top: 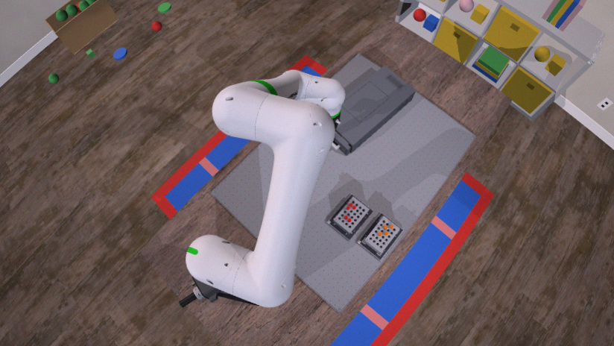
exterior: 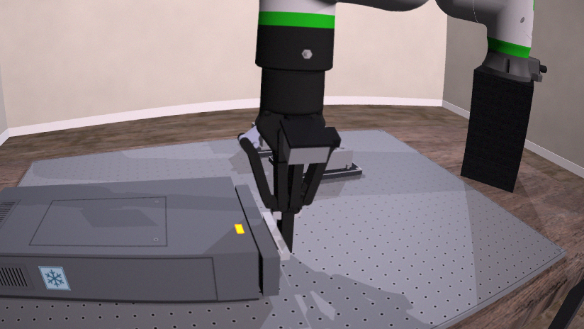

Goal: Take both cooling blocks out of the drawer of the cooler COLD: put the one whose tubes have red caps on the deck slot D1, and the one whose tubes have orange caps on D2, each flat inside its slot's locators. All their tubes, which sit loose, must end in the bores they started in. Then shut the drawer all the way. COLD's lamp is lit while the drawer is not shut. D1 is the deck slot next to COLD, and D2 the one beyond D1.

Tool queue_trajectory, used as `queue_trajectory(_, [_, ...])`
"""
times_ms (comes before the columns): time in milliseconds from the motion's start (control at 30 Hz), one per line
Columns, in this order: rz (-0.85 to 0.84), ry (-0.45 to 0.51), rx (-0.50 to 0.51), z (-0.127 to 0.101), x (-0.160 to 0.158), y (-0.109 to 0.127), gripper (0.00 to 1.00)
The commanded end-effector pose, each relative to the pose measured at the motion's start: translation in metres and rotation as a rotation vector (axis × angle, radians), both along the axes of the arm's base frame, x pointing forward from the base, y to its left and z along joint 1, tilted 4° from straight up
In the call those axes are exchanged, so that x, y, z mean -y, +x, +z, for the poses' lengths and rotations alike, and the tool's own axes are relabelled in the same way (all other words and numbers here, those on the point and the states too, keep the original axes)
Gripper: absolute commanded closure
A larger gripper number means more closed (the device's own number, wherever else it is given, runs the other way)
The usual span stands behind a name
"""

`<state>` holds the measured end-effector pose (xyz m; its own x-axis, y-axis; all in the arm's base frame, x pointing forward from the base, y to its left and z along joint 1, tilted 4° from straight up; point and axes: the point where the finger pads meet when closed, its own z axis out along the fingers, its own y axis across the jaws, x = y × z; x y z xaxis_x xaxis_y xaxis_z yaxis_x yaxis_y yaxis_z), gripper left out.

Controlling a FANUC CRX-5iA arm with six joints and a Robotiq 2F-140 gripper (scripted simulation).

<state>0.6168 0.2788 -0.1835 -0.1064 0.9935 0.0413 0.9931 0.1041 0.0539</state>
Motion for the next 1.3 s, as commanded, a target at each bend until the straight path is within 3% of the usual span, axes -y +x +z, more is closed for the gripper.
queue_trajectory(0, [0.000, 0.001, 0.002, 0.0011, -0.0004, 0.0010, 0.90])
queue_trajectory(1267, [0.000, 0.001, 0.002, 0.0014, -0.0009, 0.0060, 0.90])
